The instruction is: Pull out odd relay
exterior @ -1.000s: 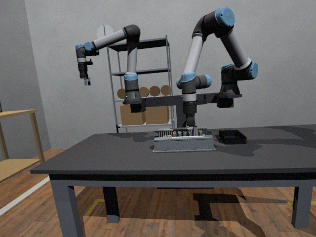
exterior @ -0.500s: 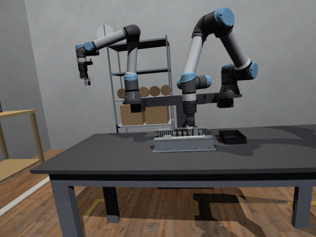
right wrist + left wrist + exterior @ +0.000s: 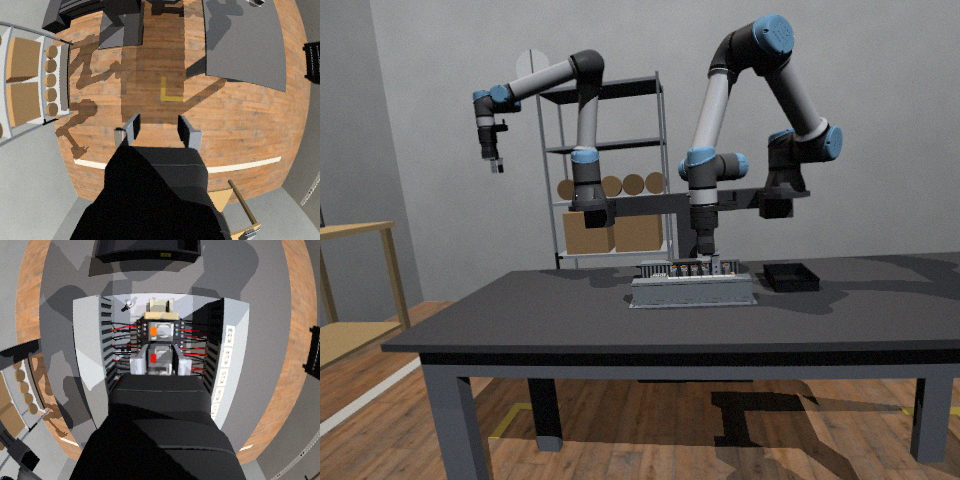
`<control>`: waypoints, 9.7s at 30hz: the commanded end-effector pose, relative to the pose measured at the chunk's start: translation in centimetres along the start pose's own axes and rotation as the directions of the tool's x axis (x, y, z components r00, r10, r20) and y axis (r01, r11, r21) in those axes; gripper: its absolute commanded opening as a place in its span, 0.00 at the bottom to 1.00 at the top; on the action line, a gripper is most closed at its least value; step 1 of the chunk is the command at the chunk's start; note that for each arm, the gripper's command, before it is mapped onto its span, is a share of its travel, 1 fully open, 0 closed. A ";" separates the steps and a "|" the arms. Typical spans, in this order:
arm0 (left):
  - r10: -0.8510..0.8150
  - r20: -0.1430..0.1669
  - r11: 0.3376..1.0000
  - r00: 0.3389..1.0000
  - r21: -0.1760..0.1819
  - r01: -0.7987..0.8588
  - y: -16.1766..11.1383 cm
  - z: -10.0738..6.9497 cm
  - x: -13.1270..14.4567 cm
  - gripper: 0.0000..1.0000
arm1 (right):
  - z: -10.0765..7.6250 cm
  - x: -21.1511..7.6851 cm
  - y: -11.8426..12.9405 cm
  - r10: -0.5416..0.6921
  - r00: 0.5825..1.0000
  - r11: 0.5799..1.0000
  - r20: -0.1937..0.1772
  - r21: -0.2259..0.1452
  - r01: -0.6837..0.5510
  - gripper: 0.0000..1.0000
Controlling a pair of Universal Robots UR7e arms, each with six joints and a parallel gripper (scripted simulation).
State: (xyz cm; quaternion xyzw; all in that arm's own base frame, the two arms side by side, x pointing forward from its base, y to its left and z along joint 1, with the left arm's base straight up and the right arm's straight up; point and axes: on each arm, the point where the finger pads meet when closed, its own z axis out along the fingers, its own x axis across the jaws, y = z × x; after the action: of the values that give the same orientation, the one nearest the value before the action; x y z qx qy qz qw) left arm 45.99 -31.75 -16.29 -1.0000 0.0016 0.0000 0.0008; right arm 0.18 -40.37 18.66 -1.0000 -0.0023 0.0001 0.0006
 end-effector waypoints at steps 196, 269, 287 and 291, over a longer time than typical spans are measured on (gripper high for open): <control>0.000 0.000 1.000 1.000 -0.002 0.000 0.0 -8.1 0.1 0.00 | 0.0 0.0 0.0 0.000 1.000 1.000 0.000 -0.001 0.000 1.00; 0.000 0.000 1.000 1.000 -0.002 0.000 -20.7 -8.0 -2.2 0.00 | 0.0 0.0 0.0 0.000 1.000 1.000 0.000 -0.001 0.000 1.00; 0.000 0.000 1.000 1.000 -0.002 0.000 -20.7 -8.0 -2.2 0.00 | 0.0 0.0 0.0 0.000 1.000 1.000 0.000 -0.001 0.000 1.00; 0.000 0.000 1.000 1.000 -0.002 0.000 -20.7 -8.0 -2.2 0.00 | 0.0 0.0 0.0 0.000 1.000 1.000 0.000 -0.001 0.000 1.00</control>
State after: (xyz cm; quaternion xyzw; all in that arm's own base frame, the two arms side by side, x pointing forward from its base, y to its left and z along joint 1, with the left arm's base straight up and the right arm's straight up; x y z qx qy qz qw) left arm 43.80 -11.04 -8.28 -1.0000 0.0016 0.0008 0.0004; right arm 0.18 -40.37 18.66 -1.0000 -0.0023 0.0001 0.0006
